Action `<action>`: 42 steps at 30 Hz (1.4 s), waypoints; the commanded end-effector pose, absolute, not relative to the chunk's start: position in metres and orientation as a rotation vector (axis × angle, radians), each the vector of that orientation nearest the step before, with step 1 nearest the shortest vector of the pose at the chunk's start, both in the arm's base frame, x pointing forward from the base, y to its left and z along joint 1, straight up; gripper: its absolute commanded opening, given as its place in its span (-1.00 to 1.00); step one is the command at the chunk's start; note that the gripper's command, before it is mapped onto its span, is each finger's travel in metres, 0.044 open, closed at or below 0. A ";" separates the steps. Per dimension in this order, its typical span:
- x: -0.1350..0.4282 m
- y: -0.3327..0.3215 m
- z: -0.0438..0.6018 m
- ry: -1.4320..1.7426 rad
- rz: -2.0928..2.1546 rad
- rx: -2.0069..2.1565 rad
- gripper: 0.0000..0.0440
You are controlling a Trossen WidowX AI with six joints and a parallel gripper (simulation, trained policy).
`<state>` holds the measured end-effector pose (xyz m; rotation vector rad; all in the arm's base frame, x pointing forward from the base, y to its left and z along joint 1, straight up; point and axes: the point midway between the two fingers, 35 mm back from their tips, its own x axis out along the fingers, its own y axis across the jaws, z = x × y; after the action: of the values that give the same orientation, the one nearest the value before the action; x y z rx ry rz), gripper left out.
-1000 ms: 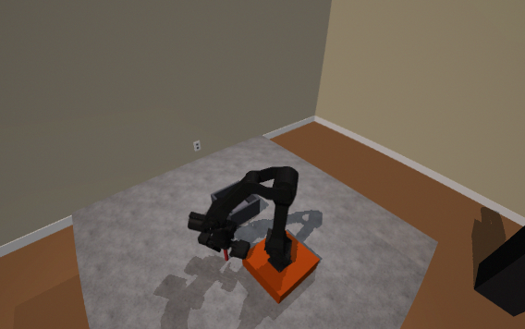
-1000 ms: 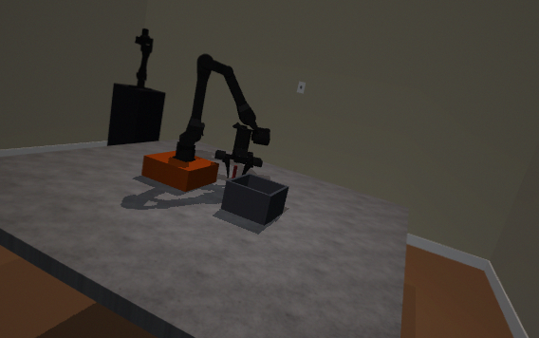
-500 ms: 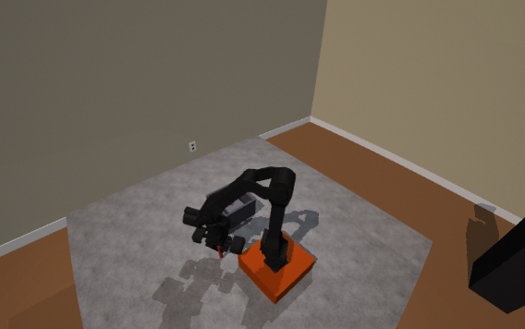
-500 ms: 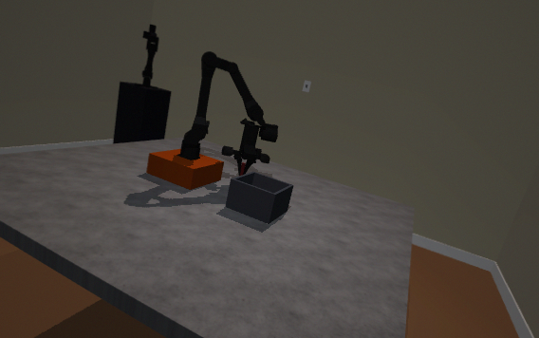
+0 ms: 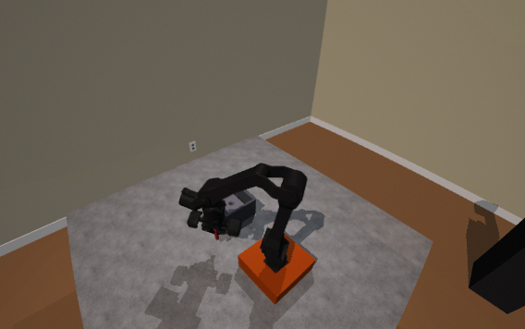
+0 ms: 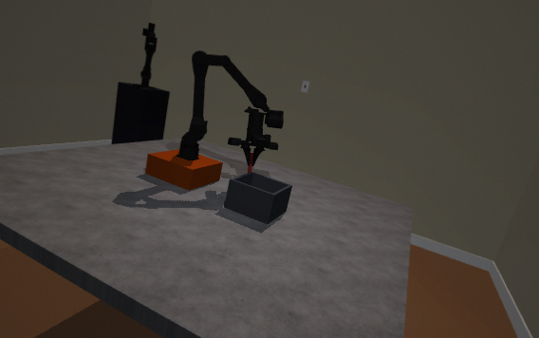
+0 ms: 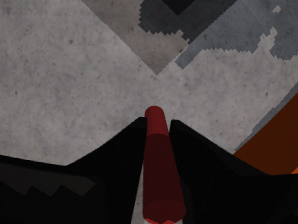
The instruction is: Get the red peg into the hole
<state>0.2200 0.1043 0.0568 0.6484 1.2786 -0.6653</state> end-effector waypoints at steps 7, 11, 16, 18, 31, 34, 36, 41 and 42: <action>0.250 0.088 0.093 1.209 -0.650 0.629 -1.00; 0.263 0.076 0.102 1.186 -0.662 0.632 -1.00; 0.276 0.057 0.108 1.168 -0.689 0.648 -1.00; 0.282 0.050 0.109 1.161 -0.700 0.656 -1.00; 0.312 0.003 0.109 1.122 -0.768 0.707 -1.00; 0.319 -0.007 0.106 1.115 -0.783 0.720 -1.00; 0.323 -0.014 0.104 1.112 -0.792 0.729 -0.99; 0.332 -0.029 0.098 1.114 -0.811 0.749 -0.98; 0.333 -0.031 0.096 1.116 -0.813 0.753 -0.98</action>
<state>0.3291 -0.0270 0.0998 0.7475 1.1095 -0.8117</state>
